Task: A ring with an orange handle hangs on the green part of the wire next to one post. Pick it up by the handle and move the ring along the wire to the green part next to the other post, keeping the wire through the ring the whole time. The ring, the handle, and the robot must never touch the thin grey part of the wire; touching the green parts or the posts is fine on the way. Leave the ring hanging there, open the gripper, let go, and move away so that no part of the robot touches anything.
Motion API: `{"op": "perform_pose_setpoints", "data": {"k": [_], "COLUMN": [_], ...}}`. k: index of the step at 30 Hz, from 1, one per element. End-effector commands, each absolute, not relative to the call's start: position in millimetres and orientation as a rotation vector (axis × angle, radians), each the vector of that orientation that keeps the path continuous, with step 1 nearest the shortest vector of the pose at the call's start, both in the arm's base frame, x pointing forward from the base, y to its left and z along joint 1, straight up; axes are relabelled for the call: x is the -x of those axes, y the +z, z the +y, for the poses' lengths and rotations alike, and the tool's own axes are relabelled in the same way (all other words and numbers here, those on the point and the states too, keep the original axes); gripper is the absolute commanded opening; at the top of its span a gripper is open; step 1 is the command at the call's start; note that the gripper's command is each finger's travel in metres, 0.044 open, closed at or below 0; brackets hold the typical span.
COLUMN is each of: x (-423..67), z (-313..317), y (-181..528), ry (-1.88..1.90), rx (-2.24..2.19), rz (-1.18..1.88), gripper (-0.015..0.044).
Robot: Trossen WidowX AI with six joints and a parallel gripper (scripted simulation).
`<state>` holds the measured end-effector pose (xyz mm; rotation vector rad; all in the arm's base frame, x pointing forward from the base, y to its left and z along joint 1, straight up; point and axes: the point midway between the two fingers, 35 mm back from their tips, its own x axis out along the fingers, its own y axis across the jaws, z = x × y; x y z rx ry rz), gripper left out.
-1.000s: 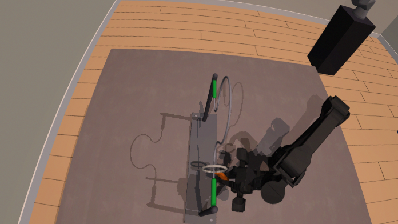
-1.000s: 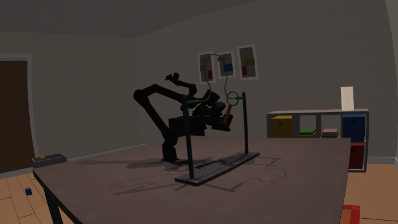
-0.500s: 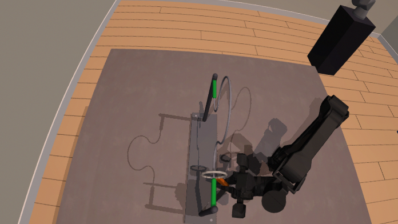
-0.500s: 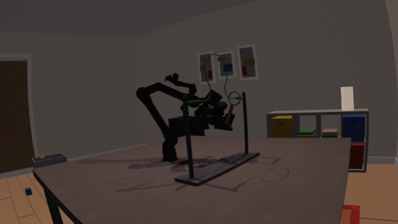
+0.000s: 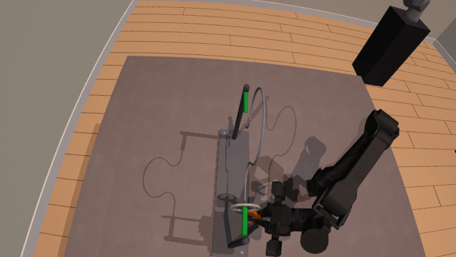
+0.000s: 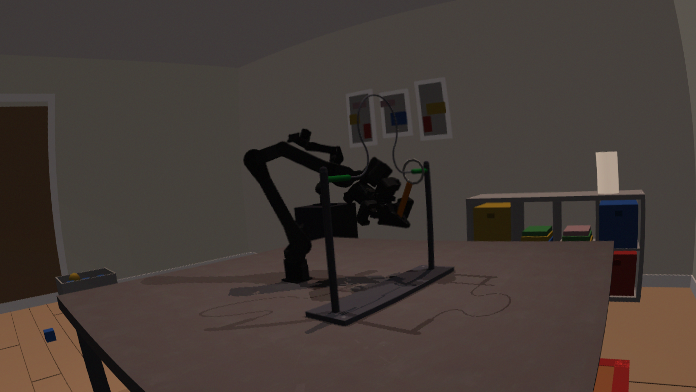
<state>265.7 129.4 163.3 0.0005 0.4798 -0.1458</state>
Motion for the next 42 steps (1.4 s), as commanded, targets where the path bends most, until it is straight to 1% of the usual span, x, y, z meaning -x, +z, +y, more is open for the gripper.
{"op": "perform_pose_setpoints", "data": {"k": [1,11,27,42], "x": [-266.5,-266.9,-267.1,-267.1], "z": [133.6,143.4,143.7,143.7], "y": [163.1,163.2,142.4,142.1], "ry": [-0.152,-0.153,-0.153,-0.153], "rx": [-0.002,-0.002,-0.002,-0.002], "rz": [0.479,0.476,0.477,0.477], "gripper": [-0.015,-0.015,-0.015,-0.015]}}
